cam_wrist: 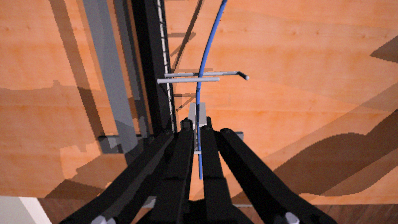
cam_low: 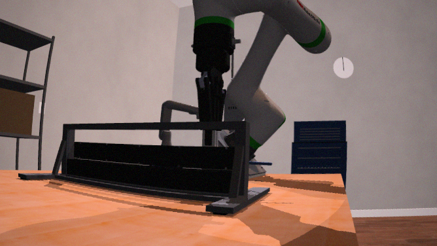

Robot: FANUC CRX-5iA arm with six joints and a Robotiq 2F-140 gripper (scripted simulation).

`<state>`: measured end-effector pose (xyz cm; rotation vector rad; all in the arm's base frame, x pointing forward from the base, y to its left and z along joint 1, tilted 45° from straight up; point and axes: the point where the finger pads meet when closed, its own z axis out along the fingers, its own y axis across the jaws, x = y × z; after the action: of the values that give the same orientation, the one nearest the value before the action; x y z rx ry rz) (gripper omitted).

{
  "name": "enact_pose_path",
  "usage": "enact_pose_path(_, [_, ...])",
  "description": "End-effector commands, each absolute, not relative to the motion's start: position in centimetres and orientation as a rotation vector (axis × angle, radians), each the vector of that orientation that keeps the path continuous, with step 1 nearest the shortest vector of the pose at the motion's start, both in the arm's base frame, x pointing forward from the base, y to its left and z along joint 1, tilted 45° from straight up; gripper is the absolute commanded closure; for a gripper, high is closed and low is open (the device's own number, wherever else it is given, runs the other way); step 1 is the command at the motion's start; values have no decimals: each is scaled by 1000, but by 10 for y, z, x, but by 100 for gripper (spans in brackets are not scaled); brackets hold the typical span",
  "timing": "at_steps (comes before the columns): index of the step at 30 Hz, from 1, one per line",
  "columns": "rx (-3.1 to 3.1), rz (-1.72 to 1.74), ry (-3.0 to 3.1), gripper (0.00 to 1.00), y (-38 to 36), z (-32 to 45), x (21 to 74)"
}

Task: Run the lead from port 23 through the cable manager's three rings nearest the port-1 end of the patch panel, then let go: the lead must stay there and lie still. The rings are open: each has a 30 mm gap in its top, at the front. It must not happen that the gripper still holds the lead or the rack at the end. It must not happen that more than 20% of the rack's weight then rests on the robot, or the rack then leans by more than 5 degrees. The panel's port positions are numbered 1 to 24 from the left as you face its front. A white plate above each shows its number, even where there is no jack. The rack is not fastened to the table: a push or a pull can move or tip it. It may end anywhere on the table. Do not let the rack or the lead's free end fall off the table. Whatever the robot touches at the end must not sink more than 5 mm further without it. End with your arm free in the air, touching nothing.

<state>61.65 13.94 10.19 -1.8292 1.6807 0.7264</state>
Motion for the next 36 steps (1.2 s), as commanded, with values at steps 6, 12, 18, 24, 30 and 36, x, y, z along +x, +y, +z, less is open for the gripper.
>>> enact_pose_path(6, [-1829,726,1681,100,139,102,617])
enact_pose_path(12, [-1829,726,1681,80,139,102,617])
enact_pose_path(18, [-1829,726,1681,80,139,102,617])
enact_pose_path(24, [-1829,726,1681,80,139,102,617])
enact_pose_path(30, [-1829,726,1681,80,139,102,617])
enact_pose_path(36, [-1829,726,1681,80,139,102,617])
